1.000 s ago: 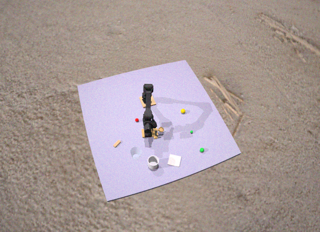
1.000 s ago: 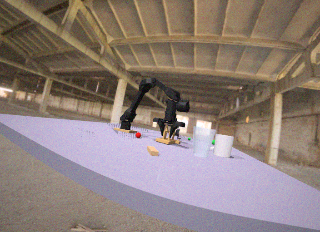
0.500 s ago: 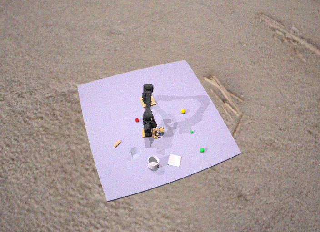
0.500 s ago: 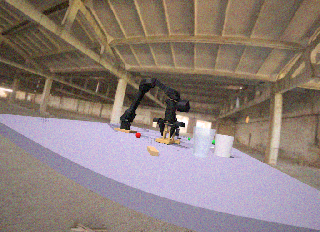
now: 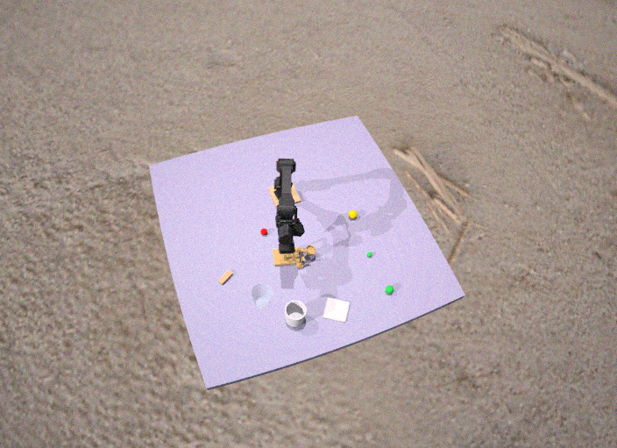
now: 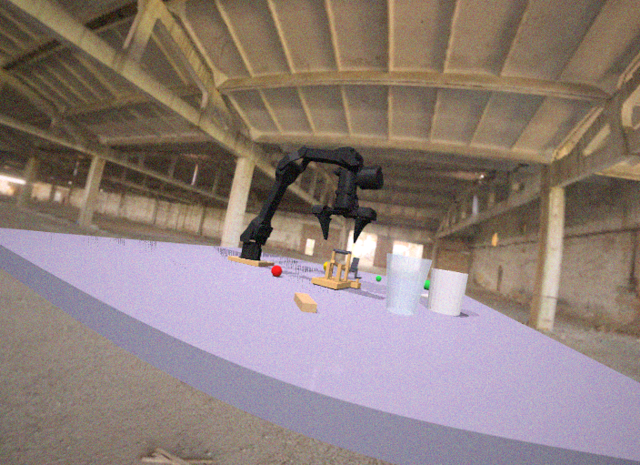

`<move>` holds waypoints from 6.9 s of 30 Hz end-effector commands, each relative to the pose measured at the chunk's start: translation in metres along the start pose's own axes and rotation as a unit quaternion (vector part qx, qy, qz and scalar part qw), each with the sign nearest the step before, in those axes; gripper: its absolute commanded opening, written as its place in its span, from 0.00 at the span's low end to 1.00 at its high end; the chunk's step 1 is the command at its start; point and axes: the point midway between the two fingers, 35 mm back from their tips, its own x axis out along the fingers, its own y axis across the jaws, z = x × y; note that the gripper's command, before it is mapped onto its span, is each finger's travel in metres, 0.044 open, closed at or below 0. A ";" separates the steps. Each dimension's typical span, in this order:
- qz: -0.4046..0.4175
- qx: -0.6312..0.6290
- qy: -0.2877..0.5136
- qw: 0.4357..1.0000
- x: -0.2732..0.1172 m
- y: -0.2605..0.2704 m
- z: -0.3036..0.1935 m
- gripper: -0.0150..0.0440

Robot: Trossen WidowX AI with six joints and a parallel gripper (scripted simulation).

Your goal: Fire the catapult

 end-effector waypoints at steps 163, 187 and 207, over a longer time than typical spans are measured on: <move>0.000 1.000 0.005 0.006 0.069 0.004 -0.001 0.31; 0.003 0.960 0.005 0.280 0.046 0.000 0.000 0.25; 0.004 0.923 0.004 0.384 0.054 -0.016 0.007 0.25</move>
